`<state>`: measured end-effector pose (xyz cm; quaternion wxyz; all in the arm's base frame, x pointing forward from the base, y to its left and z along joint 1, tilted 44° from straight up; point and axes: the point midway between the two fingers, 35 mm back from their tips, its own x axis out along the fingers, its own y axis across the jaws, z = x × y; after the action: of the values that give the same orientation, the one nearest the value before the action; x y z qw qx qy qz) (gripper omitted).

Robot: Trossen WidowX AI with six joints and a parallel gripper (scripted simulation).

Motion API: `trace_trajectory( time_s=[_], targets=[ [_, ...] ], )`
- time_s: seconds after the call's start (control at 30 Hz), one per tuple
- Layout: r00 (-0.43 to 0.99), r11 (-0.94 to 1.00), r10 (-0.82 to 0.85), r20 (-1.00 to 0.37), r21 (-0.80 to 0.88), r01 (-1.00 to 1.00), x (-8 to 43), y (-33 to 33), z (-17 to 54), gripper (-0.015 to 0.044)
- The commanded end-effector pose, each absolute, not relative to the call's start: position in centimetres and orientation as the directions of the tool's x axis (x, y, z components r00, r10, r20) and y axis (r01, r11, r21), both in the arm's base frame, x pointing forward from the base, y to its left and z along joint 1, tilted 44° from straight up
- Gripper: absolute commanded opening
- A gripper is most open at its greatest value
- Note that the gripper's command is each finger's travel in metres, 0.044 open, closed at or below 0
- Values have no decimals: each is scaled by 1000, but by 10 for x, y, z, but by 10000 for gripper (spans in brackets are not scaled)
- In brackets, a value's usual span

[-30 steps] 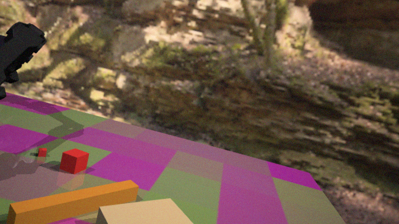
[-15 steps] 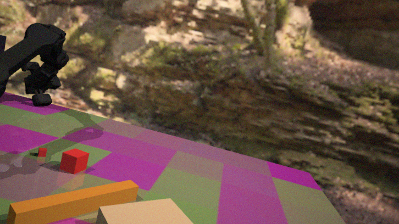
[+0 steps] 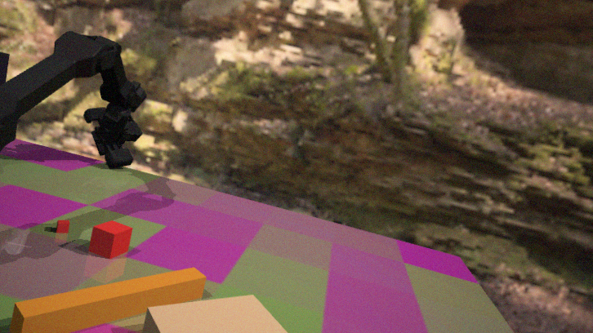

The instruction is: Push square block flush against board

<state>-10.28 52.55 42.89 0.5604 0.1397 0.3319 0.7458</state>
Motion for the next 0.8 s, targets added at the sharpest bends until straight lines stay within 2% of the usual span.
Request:
trace_trajectory(
  time_s=[0.0, 0.77],
  targets=[
    [-256, -98, 953, -161, 636, -765, -64, 526, 430, 0],
    [194, 269, 963, -188, 608, -747, 156, 493, 414, 0]
  ],
)
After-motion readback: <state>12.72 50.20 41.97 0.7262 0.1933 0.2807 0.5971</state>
